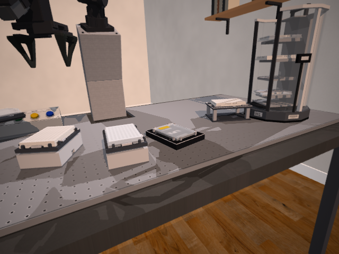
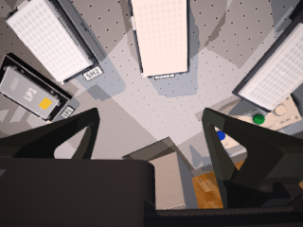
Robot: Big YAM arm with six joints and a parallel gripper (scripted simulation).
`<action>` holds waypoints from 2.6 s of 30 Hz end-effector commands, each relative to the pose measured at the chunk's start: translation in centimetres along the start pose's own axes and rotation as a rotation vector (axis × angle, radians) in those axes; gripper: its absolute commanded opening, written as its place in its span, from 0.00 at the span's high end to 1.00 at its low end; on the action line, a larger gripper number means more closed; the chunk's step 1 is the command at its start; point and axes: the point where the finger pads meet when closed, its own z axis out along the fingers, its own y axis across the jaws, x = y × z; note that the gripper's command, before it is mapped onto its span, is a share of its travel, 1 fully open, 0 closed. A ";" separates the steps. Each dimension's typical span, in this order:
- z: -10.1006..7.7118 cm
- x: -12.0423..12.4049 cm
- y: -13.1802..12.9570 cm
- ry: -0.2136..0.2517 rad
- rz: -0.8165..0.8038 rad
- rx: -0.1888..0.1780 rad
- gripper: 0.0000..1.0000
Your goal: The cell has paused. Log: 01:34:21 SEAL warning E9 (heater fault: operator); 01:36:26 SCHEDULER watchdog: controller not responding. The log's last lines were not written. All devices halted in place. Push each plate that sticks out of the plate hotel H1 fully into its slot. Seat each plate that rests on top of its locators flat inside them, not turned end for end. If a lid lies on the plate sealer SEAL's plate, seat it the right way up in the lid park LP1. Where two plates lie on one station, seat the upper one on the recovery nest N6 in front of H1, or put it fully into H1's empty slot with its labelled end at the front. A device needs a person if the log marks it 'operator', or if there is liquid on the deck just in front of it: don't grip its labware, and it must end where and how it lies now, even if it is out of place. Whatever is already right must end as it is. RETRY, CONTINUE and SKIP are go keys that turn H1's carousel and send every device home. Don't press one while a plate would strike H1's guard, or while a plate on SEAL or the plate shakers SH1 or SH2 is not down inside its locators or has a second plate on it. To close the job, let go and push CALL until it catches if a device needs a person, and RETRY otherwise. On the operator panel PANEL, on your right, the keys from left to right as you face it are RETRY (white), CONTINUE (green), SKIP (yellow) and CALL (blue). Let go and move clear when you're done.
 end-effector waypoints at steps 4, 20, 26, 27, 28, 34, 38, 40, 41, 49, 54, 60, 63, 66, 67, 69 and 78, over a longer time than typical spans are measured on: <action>-0.6 0.3 -1.5 -0.030 0.177 0.000 0.00; -0.2 3.5 -5.8 -0.016 0.299 0.002 0.00; 0.3 4.6 -6.9 -0.001 0.302 0.002 0.00; 0.3 4.9 -7.2 0.002 0.303 0.002 0.00; 0.3 5.1 -7.5 0.001 0.303 0.002 0.00; 0.3 6.2 -9.1 0.001 0.303 0.002 0.00; 0.3 6.8 -10.0 0.001 0.303 0.002 0.00; -0.2 6.1 -10.3 -0.021 0.297 0.004 0.00; 0.1 7.0 -10.5 -0.004 0.302 0.002 0.00; 0.3 8.8 -12.6 0.001 0.337 0.002 0.00; 0.1 10.1 -13.4 -0.005 0.524 0.003 0.00; 0.2 11.4 -14.0 0.000 0.659 0.003 0.00; 0.2 12.3 -14.5 0.000 0.701 0.002 0.00; 0.2 13.2 -14.9 0.000 0.701 0.001 0.00; 0.2 13.5 -15.1 0.000 0.679 0.001 0.00; 0.2 14.0 -15.4 0.000 0.679 0.001 0.00; 0.2 16.1 -16.5 0.000 0.679 0.001 0.00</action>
